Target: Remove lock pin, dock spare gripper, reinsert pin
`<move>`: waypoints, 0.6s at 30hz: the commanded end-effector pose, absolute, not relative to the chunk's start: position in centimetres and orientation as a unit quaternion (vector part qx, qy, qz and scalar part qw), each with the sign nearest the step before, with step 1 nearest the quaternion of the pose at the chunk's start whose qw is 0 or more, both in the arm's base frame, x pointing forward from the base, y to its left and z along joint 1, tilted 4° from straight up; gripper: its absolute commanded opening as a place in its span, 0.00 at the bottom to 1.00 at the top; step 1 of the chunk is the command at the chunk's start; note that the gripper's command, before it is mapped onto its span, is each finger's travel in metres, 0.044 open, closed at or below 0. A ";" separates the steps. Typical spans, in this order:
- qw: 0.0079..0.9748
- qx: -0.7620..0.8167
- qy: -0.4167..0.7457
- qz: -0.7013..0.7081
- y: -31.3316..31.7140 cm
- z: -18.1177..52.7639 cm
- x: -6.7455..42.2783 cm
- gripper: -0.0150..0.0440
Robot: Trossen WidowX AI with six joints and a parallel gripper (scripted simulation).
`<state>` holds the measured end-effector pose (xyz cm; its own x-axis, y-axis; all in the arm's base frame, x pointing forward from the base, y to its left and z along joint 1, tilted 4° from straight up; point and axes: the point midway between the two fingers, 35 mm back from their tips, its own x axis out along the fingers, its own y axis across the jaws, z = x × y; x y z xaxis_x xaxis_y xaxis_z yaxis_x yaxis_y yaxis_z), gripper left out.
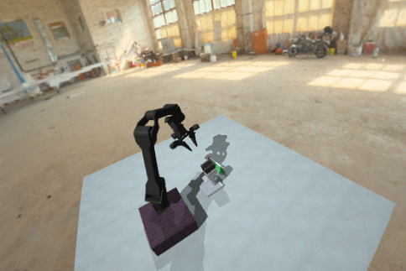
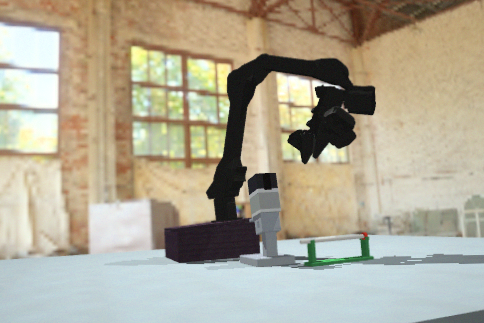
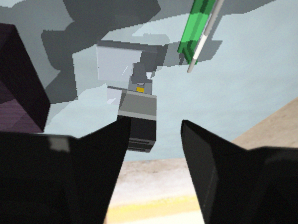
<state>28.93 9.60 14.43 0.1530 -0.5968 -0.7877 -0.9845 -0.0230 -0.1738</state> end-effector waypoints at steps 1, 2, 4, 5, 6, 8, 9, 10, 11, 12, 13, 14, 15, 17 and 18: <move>0.392 -0.609 0.611 0.319 8.0 12.3 33.5 0.56; 0.401 -0.595 0.611 0.336 7.4 11.6 34.9 0.56; 0.422 -0.567 0.606 0.366 5.9 9.9 38.0 0.56; 0.431 -0.556 0.602 0.378 5.1 9.2 39.2 0.56; 0.437 -0.551 0.599 0.384 4.7 8.7 39.9 0.56; 0.439 -0.549 0.598 0.386 4.5 8.6 40.1 0.56; 0.439 -0.549 0.598 0.386 4.5 8.6 40.1 0.56; 0.439 -0.549 0.598 0.386 4.5 8.6 40.1 0.56; 0.439 -0.549 0.598 0.386 4.5 8.6 40.1 0.56; 0.439 -0.549 0.598 0.386 4.5 8.6 40.1 0.56; 0.439 -0.549 0.598 0.387 4.6 8.6 40.1 0.56; 0.439 -0.549 0.598 0.387 4.7 8.6 40.0 0.56; 0.439 -0.549 0.598 0.387 4.7 8.6 40.0 0.56; 0.439 -0.549 0.598 0.387 4.7 8.3 40.1 0.56; 0.439 -0.549 0.598 0.387 4.7 7.9 40.1 0.56</move>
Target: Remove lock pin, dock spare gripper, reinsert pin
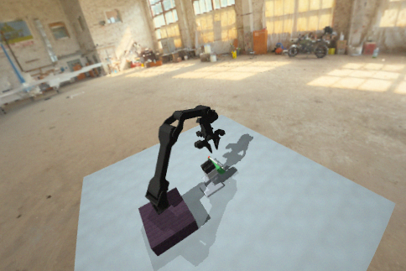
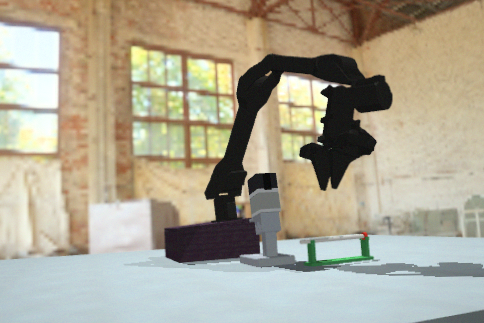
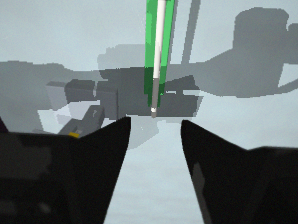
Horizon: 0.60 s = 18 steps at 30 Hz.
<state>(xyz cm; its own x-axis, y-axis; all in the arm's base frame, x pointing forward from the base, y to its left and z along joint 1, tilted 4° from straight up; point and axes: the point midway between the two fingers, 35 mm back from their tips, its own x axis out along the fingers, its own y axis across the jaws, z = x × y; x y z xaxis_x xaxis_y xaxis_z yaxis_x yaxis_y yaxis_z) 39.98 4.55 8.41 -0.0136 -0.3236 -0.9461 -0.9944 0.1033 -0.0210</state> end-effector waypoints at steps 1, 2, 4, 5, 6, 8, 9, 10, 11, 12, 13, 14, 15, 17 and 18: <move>0.439 -0.549 0.598 0.387 4.6 7.4 40.1 0.56; 0.439 -0.549 0.598 0.387 4.6 6.8 40.2 0.56; 0.439 -0.549 0.598 0.386 4.5 5.3 40.3 0.56; 0.439 -0.549 0.598 0.386 4.5 4.5 40.3 0.56; 0.439 -0.549 0.598 0.386 4.4 3.8 40.3 0.56; 0.439 -0.549 0.598 0.386 4.3 2.2 40.3 0.56; 0.439 -0.549 0.598 0.386 4.2 1.5 40.3 0.56; 0.439 -0.549 0.598 0.386 4.2 1.2 40.2 0.56; 0.439 -0.549 0.598 0.386 4.2 1.1 40.2 0.56; 0.439 -0.549 0.598 0.386 4.2 1.1 40.2 0.56; 0.439 -0.549 0.598 0.386 4.2 1.0 40.2 0.56; 0.439 -0.549 0.598 0.386 4.2 0.9 40.3 0.56; 0.439 -0.549 0.598 0.386 4.2 0.8 40.3 0.56; 0.439 -0.549 0.598 0.386 4.2 0.4 40.3 0.56; 0.439 -0.549 0.598 0.386 4.2 0.3 40.3 0.56</move>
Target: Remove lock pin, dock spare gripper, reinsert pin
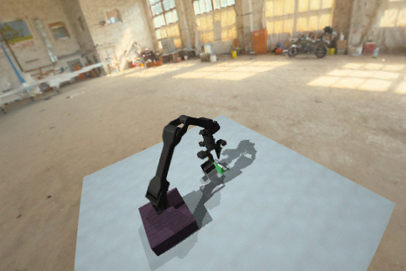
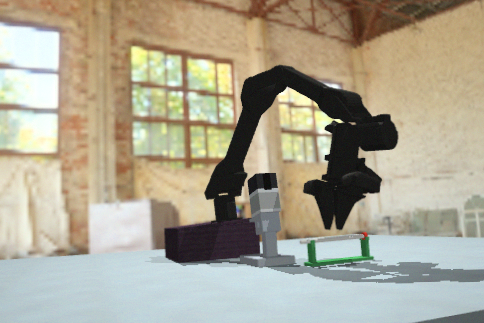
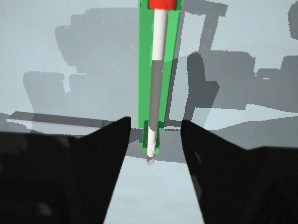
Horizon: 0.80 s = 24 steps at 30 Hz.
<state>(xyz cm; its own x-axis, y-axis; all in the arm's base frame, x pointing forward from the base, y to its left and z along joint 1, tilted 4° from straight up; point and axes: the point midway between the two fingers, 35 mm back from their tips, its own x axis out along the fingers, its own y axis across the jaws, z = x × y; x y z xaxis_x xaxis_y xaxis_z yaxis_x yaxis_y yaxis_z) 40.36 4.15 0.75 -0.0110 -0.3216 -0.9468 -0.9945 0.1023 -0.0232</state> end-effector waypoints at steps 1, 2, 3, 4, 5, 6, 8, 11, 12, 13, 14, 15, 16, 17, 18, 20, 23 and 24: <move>0.439 -0.549 0.598 0.386 4.2 0.1 40.3 0.56; 0.439 -0.549 0.598 0.386 4.1 -0.1 40.3 0.56; 0.439 -0.549 0.598 0.386 4.1 -0.2 40.3 0.56; 0.439 -0.549 0.598 0.386 4.1 -0.4 40.3 0.56; 0.439 -0.549 0.598 0.386 4.1 -0.5 40.3 0.56; 0.439 -0.549 0.598 0.386 4.1 -0.7 40.3 0.56; 0.439 -0.549 0.598 0.386 4.1 -1.0 40.4 0.56; 0.439 -0.549 0.598 0.386 4.1 -1.5 40.4 0.56; 0.439 -0.549 0.598 0.386 4.1 -1.7 40.4 0.56; 0.439 -0.549 0.598 0.386 4.0 -1.9 40.4 0.56; 0.439 -0.549 0.598 0.386 4.0 -2.0 40.4 0.56; 0.439 -0.549 0.598 0.386 4.0 -2.2 40.4 0.56; 0.439 -0.549 0.598 0.386 4.0 -2.3 40.4 0.56; 0.439 -0.549 0.598 0.386 4.0 -2.5 40.4 0.56; 0.439 -0.549 0.598 0.386 4.0 -2.7 40.4 0.56; 0.439 -0.549 0.598 0.386 4.0 -3.0 40.4 0.56; 0.439 -0.549 0.598 0.386 3.9 -3.5 40.3 0.56; 0.439 -0.549 0.598 0.386 3.9 -3.6 40.3 0.56</move>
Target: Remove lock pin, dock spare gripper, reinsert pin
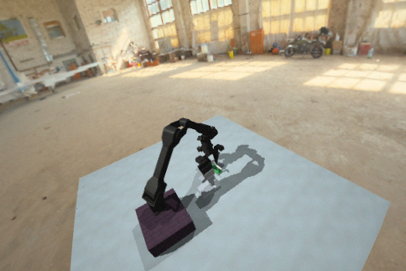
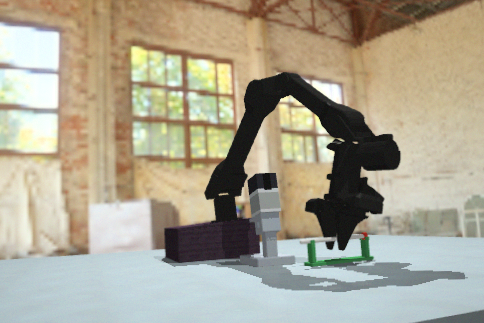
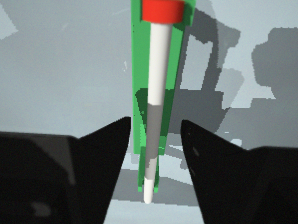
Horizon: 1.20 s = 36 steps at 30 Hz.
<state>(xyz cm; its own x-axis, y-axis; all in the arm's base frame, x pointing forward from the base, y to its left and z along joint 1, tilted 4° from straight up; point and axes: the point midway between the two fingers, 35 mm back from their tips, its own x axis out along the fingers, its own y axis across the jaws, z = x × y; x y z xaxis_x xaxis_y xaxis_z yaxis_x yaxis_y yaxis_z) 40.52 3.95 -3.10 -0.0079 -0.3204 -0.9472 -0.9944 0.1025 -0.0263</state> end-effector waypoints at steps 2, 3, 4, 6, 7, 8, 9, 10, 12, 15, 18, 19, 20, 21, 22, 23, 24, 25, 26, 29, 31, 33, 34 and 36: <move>0.439 -0.549 0.598 0.386 3.9 -4.0 40.3 0.56; 0.439 -0.549 0.598 0.386 3.9 -4.1 40.3 0.56; 0.439 -0.549 0.598 0.386 3.9 -4.3 40.3 0.56; 0.439 -0.549 0.598 0.386 3.9 -4.4 40.3 0.56; 0.439 -0.549 0.598 0.386 3.9 -4.4 40.3 0.56; 0.439 -0.549 0.598 0.386 3.9 -4.4 40.3 0.56; 0.439 -0.549 0.598 0.386 3.9 -4.4 40.3 0.56; 0.439 -0.549 0.598 0.386 3.9 -4.4 40.3 0.51; 0.439 -0.549 0.598 0.386 3.9 -4.4 40.3 0.43; 0.439 -0.549 0.598 0.386 3.9 -4.4 40.3 0.29; 0.439 -0.549 0.598 0.386 3.9 -4.4 40.3 0.26; 0.439 -0.549 0.598 0.386 3.9 -4.4 40.3 0.25; 0.439 -0.549 0.598 0.386 3.9 -4.4 40.3 0.25; 0.439 -0.549 0.598 0.386 3.9 -4.4 40.3 0.25; 0.439 -0.549 0.598 0.386 3.9 -4.4 40.3 0.25; 0.439 -0.549 0.598 0.386 3.9 -4.4 40.3 0.25; 0.439 -0.549 0.598 0.386 3.9 -4.4 40.3 0.25; 0.439 -0.549 0.598 0.386 3.9 -4.4 40.3 0.25; 0.439 -0.549 0.598 0.386 3.9 -4.3 40.3 0.25; 0.439 -0.549 0.598 0.386 3.9 -3.6 40.4 0.25; 0.439 -0.549 0.598 0.386 4.0 -2.9 40.4 0.25; 0.439 -0.549 0.598 0.386 4.1 -2.0 40.4 0.25; 0.439 -0.549 0.598 0.386 4.1 -1.6 40.4 0.25; 0.439 -0.549 0.598 0.386 4.2 -0.7 40.4 0.25</move>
